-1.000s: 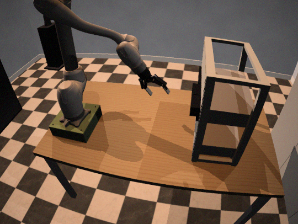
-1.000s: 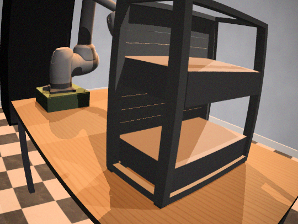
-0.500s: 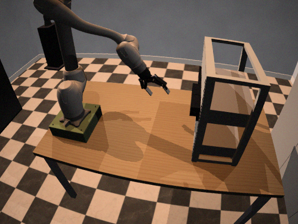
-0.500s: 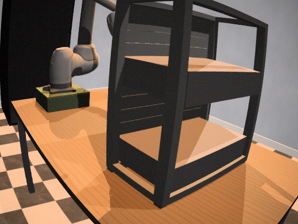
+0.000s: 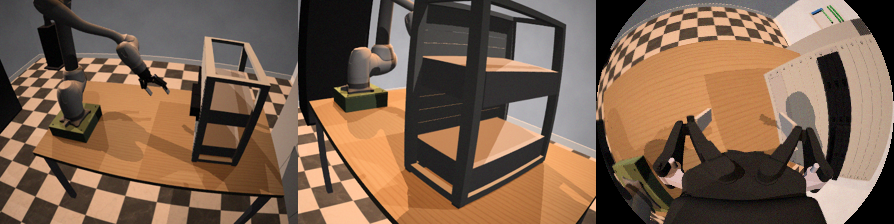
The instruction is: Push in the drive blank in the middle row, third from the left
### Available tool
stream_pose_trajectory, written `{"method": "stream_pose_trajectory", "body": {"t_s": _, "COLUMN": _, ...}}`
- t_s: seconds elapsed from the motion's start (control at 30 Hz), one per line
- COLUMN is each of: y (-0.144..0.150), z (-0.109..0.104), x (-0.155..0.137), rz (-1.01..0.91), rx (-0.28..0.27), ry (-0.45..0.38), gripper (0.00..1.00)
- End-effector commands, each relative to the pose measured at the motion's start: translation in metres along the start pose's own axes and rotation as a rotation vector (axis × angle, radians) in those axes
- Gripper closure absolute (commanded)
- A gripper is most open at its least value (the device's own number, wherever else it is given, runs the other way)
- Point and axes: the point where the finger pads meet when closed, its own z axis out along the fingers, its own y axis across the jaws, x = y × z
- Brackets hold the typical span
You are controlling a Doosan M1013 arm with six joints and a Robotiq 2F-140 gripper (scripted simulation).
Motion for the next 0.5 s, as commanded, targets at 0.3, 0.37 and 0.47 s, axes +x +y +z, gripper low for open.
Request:
{"method": "stream_pose_trajectory", "body": {"t_s": 0.3, "y": -0.0019, "z": 0.0002, "x": -0.001, "rz": 0.021, "rx": 0.005, "ry": 0.0, "gripper": 0.0}}
{"method": "stream_pose_trajectory", "body": {"t_s": 0.37, "y": -0.0026, "z": 0.0003, "x": -0.0014, "rz": 0.029, "rx": 0.007, "ry": 0.0, "gripper": 0.0}}
{"method": "stream_pose_trajectory", "body": {"t_s": 0.47, "y": -0.0038, "z": 0.0004, "x": -0.002, "rz": 0.042, "rx": 0.01, "ry": 0.0, "gripper": 0.0}}
